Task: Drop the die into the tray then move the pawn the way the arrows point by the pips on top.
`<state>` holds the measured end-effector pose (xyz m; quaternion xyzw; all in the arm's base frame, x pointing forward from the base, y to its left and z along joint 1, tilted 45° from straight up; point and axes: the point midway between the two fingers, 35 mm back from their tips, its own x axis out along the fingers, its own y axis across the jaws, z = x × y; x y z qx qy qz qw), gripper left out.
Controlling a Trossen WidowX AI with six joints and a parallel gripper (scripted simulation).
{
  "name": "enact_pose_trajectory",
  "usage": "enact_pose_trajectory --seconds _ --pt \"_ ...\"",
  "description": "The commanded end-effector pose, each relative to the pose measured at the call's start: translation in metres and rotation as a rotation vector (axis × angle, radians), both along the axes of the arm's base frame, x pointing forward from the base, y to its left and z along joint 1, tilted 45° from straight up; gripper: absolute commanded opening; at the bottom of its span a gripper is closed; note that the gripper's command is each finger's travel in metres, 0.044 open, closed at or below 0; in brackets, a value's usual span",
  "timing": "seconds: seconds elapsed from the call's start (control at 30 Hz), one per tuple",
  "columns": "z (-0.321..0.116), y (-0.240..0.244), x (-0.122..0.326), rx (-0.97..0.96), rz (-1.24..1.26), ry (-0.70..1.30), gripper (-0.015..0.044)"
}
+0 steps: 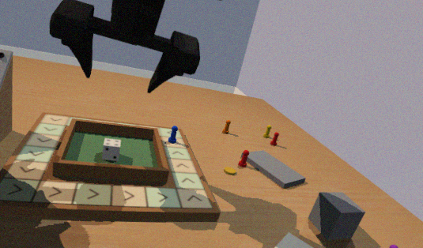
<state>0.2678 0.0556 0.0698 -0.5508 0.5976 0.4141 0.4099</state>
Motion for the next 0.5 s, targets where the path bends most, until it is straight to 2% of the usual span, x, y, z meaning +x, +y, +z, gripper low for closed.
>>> enact_pose_trajectory --seconds 0.0,0.07,0.17,0.2,0.23,0.3,0.47 --pt "-0.021 -0.006 0.002 -0.390 0.050 -0.026 0.0440" --pt "-0.022 -0.005 0.004 -0.456 0.069 -0.048 0.0440" --pt "-0.022 -0.005 0.004 -0.456 0.069 -0.048 0.0440" --pt "-0.023 -0.004 -0.001 -0.379 0.057 -0.011 0.0440" --pt "-0.023 -0.004 -0.001 -0.379 0.057 -0.011 0.0440" --pt "-0.024 -0.003 0.004 -0.384 0.000 -0.045 0.0387" --pt "-0.037 0.008 0.036 -0.409 -0.414 -0.298 0.0256"
